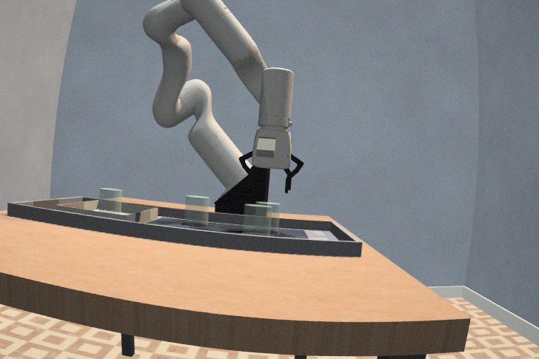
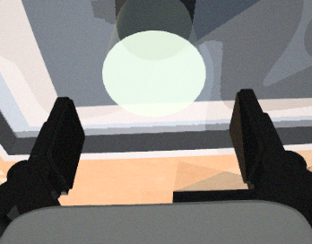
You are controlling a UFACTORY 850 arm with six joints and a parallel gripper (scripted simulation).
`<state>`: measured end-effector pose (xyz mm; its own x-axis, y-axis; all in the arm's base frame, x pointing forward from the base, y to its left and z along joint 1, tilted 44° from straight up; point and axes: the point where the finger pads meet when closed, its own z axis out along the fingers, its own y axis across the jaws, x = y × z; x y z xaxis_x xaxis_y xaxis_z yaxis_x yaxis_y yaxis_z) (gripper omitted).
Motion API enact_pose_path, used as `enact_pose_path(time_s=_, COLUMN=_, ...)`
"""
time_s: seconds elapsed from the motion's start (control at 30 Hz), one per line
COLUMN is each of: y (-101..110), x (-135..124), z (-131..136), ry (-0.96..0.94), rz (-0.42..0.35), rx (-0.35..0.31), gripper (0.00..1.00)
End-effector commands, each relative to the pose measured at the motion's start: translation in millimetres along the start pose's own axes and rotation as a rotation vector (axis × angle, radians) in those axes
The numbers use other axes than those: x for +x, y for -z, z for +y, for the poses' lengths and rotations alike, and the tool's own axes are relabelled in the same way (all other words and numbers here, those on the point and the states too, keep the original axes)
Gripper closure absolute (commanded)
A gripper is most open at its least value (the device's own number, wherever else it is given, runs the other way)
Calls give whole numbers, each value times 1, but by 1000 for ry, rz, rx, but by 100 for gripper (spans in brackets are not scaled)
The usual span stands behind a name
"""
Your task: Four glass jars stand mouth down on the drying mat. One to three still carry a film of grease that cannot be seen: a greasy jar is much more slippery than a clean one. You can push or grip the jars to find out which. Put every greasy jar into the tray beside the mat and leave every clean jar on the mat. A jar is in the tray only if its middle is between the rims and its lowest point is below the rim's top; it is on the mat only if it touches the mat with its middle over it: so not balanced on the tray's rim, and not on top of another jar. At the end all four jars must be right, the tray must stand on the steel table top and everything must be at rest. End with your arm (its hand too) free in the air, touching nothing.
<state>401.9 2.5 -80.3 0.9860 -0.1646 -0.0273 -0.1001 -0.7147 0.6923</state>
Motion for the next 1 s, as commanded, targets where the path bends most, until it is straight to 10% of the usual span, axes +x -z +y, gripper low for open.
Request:
enact_pose_path(time_s=0.0, y=-15, x=1, z=0, ry=-1, rz=3, rx=0, gripper=0)
enact_pose_path(time_s=0.97, y=-55, x=1, z=-1, ry=-1, rz=3, rx=0, gripper=0)
